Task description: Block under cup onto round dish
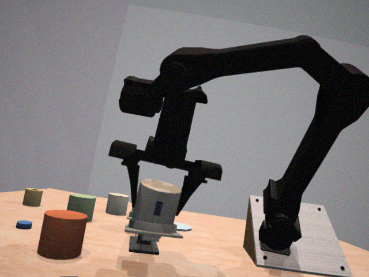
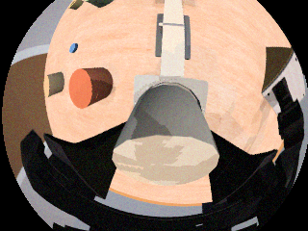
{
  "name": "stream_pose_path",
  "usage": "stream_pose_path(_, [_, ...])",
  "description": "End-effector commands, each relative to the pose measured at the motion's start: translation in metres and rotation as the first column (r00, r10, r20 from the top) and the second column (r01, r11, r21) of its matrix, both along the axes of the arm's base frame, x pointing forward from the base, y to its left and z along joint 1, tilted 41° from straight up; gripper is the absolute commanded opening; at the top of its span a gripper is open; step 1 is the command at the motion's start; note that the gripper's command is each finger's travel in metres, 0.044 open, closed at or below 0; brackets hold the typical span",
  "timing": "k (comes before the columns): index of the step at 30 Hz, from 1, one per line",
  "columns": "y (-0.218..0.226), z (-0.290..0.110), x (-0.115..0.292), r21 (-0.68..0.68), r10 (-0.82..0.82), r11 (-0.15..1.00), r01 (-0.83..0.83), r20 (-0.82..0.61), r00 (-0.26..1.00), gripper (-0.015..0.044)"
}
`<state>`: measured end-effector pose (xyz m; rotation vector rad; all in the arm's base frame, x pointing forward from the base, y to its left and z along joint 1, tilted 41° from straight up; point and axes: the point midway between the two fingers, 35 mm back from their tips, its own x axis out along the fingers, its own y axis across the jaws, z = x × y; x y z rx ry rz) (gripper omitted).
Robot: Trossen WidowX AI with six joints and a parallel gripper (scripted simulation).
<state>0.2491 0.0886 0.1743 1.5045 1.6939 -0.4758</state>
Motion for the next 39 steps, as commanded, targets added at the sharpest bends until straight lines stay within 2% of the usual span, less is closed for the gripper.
stream_pose_path(1, [-0.002,0.006,0.002,0.004,-0.002,1.0,0.002,0.016,1.0,0.0])
stream_pose_path(39, [-0.035,0.043,-0.002,-0.009,-0.06,0.998,0.061,0.054,0.997,0.0])
